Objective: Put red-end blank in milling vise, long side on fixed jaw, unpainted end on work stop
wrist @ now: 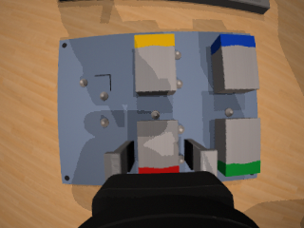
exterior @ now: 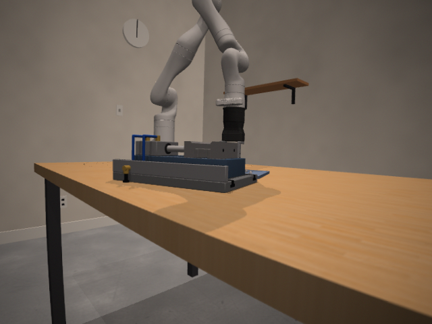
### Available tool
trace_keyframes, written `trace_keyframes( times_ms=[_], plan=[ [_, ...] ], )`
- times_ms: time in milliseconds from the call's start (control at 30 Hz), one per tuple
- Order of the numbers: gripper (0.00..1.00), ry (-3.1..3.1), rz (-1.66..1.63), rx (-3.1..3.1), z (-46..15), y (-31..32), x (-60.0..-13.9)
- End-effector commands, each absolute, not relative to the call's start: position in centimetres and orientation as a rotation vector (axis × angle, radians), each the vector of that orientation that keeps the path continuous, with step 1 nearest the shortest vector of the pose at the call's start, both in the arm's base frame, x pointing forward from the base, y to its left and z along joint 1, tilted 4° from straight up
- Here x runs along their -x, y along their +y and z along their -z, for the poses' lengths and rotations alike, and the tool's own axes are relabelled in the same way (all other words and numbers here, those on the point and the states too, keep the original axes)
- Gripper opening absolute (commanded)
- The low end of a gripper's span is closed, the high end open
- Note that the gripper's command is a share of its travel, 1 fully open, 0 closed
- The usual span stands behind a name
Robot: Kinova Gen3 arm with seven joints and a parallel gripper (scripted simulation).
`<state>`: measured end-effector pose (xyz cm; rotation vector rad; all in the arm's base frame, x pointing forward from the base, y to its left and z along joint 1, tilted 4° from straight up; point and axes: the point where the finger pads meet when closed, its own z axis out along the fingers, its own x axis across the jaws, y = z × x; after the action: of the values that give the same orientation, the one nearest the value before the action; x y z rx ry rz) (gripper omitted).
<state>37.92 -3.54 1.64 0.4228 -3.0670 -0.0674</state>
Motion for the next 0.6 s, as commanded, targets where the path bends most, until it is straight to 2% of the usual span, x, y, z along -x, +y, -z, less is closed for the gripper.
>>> trace_keyframes(
  times_ms=[0, 567],
  plan=[
    [1.00, -3.070, 0.067, -0.423, -1.77, -3.54, -38.03],
    [1.00, -3.070, 0.067, -0.424, -1.93, -3.53, -38.08]
  ],
)
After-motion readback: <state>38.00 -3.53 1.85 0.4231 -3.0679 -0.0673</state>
